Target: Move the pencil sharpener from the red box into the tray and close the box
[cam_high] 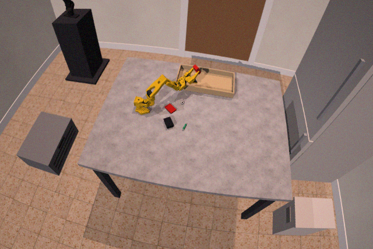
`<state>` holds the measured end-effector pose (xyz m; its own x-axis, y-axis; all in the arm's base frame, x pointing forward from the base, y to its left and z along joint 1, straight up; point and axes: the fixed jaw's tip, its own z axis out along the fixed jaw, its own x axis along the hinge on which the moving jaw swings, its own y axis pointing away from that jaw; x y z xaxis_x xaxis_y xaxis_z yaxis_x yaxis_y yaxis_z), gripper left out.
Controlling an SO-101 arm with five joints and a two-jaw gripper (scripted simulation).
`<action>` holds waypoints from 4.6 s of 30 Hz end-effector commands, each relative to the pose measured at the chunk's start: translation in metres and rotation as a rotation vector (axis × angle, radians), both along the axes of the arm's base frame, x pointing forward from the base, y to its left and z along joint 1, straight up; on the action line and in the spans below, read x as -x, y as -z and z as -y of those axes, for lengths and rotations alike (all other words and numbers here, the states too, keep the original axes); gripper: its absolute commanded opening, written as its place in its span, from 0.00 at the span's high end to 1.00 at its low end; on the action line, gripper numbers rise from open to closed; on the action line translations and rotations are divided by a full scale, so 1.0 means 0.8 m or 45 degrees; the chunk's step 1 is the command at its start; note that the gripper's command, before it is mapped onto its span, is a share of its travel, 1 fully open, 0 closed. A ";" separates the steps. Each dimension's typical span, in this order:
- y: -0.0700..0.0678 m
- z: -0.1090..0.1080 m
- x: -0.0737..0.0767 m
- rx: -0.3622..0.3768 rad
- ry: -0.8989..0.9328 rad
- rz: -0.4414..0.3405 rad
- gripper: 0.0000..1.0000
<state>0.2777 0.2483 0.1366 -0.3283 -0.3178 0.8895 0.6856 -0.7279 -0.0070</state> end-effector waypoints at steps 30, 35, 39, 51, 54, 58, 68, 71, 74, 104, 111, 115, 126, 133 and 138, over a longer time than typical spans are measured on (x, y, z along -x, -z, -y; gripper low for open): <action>-0.014 0.002 -0.001 -0.034 -0.001 0.020 0.78; -0.013 0.000 -0.002 -0.021 0.000 0.007 0.78; -0.011 -0.002 -0.004 0.002 0.000 -0.017 0.78; -0.001 -0.009 -0.012 0.089 0.002 -0.105 0.78; 0.003 -0.011 -0.014 0.123 0.003 -0.139 0.78; 0.008 -0.014 -0.017 0.171 0.003 -0.187 0.78; 0.021 -0.020 -0.023 0.275 0.004 -0.291 0.78; 0.026 -0.021 -0.024 0.314 0.005 -0.330 0.78; 0.030 -0.022 -0.025 0.352 0.005 -0.368 0.78; 0.057 -0.023 -0.026 0.565 0.005 -0.580 0.78; 0.058 -0.023 -0.025 0.576 0.005 -0.591 0.78; 0.058 -0.023 -0.025 0.577 0.005 -0.592 0.78; 0.058 -0.023 -0.025 0.577 0.005 -0.592 0.78; 0.057 -0.023 -0.025 0.578 0.005 -0.592 0.78; 0.056 -0.023 -0.025 0.578 0.005 -0.592 0.78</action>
